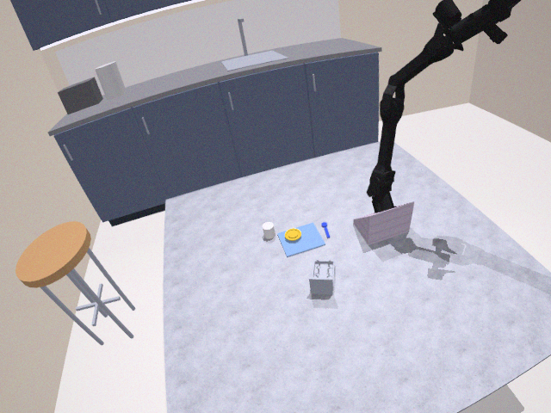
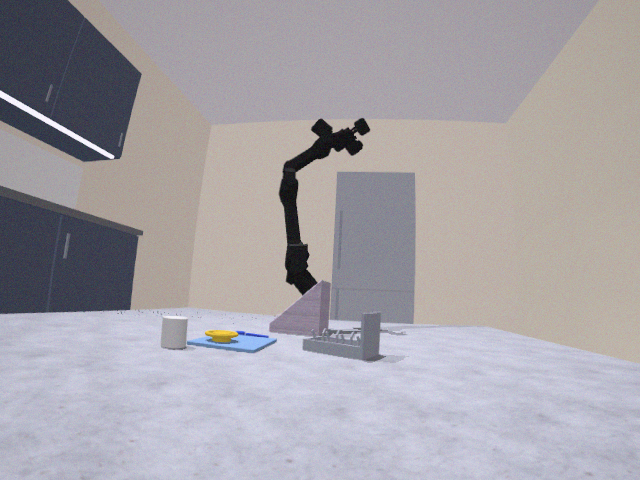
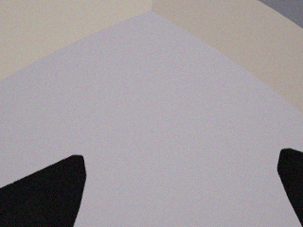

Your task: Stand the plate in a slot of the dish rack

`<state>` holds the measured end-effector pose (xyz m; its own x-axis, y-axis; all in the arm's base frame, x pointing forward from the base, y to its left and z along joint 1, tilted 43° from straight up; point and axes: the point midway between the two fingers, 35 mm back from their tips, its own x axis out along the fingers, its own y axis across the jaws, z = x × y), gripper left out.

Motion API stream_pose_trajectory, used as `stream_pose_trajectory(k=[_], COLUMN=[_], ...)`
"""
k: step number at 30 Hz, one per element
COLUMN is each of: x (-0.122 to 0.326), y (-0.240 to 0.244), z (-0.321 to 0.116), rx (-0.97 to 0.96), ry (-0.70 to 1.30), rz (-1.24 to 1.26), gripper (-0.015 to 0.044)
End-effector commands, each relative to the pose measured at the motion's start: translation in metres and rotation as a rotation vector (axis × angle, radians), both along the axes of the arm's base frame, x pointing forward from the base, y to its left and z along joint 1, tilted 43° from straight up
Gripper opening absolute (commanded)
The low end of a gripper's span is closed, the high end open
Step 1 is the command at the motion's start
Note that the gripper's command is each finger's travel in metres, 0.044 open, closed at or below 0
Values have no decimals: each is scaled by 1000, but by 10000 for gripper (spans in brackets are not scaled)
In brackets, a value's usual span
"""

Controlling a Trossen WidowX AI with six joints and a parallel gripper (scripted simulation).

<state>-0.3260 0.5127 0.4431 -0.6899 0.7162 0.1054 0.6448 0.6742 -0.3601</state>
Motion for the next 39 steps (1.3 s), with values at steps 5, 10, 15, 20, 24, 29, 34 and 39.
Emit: stream_pose_trajectory(k=[5, 10, 15, 20, 24, 29, 34, 39], x=[29, 73, 119, 167, 205, 253, 302, 351], y=[19, 43, 62, 76, 84, 89, 89, 84], z=[-13, -31, -50, -68, -83, -101, -119, -137], rx=[-84, -198, -304, -402, -471, -549, -620, -682], ry=[33, 90, 155, 229, 290, 373, 467, 569], rz=[-70, -175, -285, -398, -489, -606, -726, -848], gripper=[400, 400, 400, 400, 400, 400, 400, 400])
